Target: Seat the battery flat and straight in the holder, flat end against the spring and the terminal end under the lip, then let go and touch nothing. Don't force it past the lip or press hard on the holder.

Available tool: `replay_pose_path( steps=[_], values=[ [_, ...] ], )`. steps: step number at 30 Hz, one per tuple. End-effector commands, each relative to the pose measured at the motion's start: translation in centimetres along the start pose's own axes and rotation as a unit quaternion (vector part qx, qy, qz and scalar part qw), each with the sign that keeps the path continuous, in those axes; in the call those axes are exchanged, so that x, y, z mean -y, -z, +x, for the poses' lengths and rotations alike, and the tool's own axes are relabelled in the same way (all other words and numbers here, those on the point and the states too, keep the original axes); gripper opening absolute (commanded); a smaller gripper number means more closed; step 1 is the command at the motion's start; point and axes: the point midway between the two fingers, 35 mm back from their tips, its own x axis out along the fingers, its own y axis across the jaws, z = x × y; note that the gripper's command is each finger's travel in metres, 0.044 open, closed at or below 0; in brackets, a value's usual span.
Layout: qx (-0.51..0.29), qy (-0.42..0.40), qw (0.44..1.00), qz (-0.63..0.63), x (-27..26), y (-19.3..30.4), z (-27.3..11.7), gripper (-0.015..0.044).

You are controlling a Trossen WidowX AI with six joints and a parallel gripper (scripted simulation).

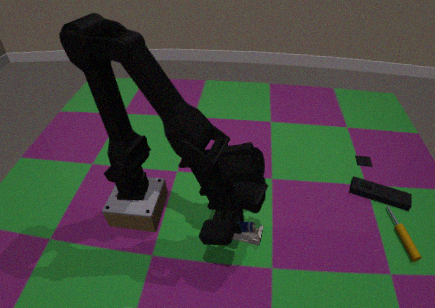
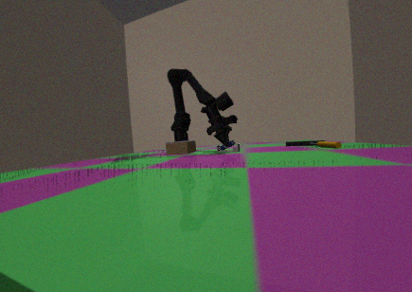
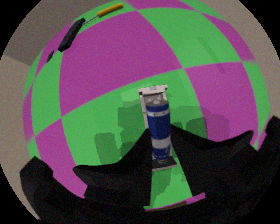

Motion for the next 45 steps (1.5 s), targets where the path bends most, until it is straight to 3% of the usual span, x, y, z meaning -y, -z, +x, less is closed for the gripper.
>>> replay_pose_path(
  steps=[1,45],
  values=[
    [-0.026,0.001,1.000,0.000,0.04,0.46,0.31,0.0071],
    [-0.156,-0.001,0.988,-0.002,0.04,-0.17,1.04,0.0071]
  ],
)
